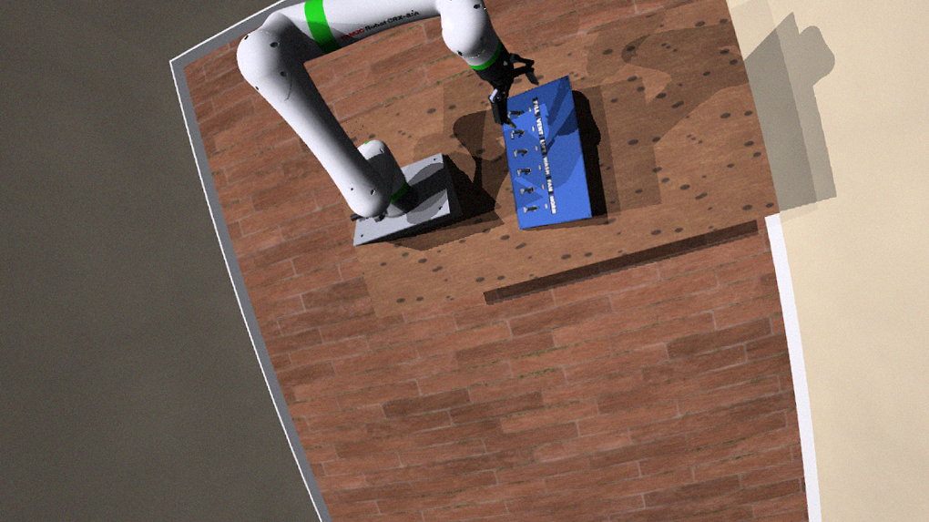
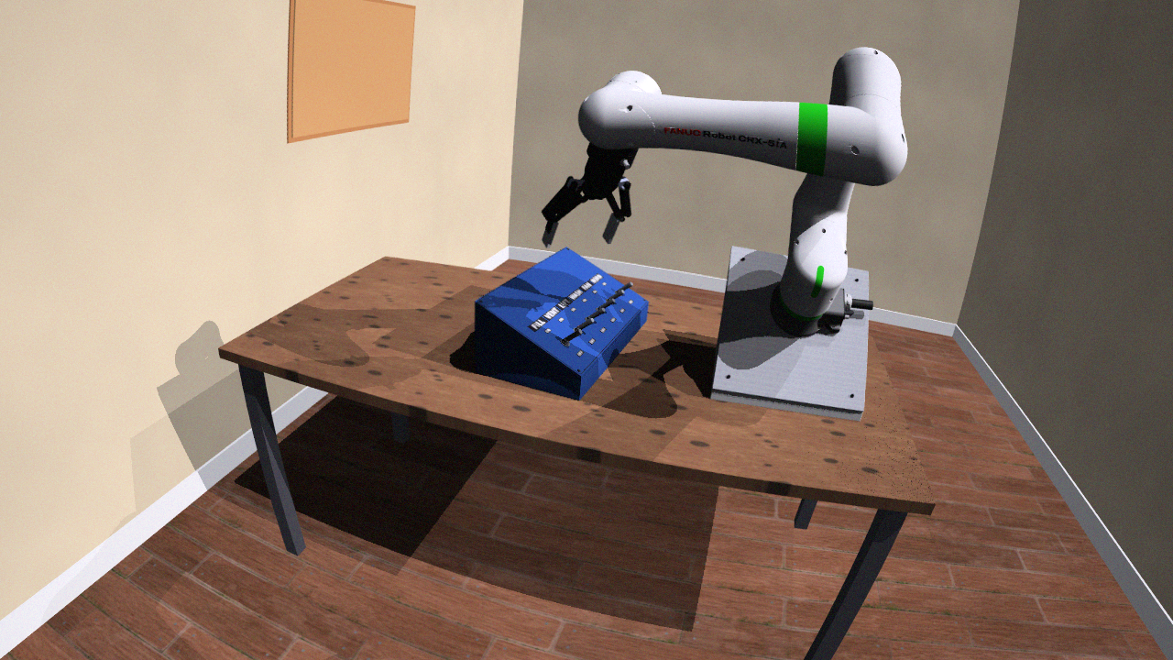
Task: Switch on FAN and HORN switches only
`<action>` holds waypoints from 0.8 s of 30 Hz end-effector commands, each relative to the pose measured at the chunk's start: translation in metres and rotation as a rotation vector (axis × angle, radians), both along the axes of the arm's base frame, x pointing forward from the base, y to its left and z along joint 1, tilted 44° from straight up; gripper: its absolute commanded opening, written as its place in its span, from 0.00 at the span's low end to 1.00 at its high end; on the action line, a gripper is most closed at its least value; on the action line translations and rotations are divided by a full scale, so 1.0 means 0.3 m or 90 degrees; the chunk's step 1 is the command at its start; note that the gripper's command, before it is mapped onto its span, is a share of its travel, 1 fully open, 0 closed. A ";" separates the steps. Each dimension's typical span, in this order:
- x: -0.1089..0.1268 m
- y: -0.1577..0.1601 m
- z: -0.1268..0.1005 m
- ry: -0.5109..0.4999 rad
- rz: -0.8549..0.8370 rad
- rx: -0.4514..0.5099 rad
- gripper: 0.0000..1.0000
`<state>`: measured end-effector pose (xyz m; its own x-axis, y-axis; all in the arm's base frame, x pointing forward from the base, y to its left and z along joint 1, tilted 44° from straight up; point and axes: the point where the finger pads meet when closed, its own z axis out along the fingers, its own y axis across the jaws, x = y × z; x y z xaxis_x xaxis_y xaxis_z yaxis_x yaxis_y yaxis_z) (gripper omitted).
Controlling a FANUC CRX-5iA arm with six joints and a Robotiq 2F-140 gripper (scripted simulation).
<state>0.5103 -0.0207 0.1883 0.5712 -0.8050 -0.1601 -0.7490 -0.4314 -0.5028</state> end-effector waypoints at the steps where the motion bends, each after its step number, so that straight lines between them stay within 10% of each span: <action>1: -0.046 0.078 -0.007 -0.069 0.086 0.005 1.00; 24: -0.195 0.302 -0.035 -0.286 0.307 -0.029 1.00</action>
